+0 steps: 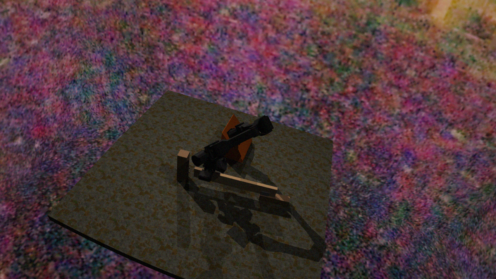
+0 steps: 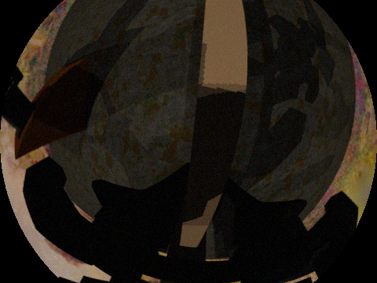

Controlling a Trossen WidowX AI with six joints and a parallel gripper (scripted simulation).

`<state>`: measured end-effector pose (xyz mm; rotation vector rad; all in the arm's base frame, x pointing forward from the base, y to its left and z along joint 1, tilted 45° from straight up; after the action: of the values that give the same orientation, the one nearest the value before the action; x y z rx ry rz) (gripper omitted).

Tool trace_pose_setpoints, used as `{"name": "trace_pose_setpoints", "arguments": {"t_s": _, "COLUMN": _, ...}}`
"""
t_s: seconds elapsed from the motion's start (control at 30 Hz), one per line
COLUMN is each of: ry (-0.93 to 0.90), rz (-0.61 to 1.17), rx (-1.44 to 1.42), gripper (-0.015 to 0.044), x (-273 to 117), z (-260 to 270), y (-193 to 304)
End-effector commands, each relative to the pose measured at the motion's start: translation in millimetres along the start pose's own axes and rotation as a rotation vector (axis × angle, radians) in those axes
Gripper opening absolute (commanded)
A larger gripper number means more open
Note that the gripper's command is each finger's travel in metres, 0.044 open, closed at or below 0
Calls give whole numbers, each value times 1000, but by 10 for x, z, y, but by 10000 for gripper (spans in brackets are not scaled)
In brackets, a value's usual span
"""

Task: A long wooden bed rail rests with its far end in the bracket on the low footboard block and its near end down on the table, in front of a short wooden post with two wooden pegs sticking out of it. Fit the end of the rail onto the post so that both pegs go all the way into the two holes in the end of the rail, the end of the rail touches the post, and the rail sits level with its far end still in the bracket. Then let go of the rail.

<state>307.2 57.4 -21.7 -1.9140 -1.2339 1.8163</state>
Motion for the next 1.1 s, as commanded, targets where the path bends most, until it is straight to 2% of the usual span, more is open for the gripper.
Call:
{"name": "trace_pose_setpoints", "arguments": {"t_s": 0.0, "ry": 4, "rz": 3, "rx": -5, "gripper": 0, "x": -21, "z": -16, "y": 26}}
{"name": "trace_pose_setpoints", "arguments": {"t_s": 1.07, "ry": 4, "rz": 4, "rx": -5, "gripper": 0, "x": -12, "z": -17, "y": 122}}
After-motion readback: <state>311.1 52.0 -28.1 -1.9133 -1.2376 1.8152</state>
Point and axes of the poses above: the point midway between the two fingers, 35 mm back from their tips, its own x axis out along the fingers, its own z axis across the jaws, y = z × x, the point moved 2 cm from there along -x, back along the fingers, and after that the axes turned 9 degrees about -x, right-handed, at the moved point
